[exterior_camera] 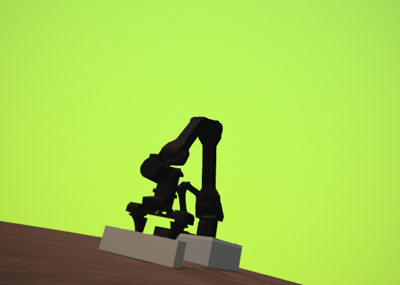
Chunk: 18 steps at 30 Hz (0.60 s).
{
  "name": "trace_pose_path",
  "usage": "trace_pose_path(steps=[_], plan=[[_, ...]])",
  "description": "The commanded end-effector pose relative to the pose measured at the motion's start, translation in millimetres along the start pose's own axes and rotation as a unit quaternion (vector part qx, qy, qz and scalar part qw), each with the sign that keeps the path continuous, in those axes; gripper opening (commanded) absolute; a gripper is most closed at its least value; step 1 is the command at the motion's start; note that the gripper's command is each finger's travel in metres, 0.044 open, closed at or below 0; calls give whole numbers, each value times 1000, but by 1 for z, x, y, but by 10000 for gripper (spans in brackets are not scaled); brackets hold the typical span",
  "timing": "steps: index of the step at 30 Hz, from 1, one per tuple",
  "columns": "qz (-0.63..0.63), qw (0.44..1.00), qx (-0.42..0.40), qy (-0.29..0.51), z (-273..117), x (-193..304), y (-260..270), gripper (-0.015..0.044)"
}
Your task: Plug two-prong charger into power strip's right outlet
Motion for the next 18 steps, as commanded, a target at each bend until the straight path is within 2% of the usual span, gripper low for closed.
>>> trace_pose_path(steps=[1,7,18], plan=[[-2,995,-10,-97,-24,10,-1,440],[-5,970,-20,-240,-53,31,-2,440],[-5,969,-20,-245,-54,32,-2,440]])
Point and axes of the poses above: the point midway between the two fingers, 35 mm back from their tips, its own z axis out along the fingers, its own y axis across the jaws, x = y × z, the point moved 10 cm from there along -z, back along the fingers, and after that the axes turned 4 degrees about z, right-handed, at the moved point
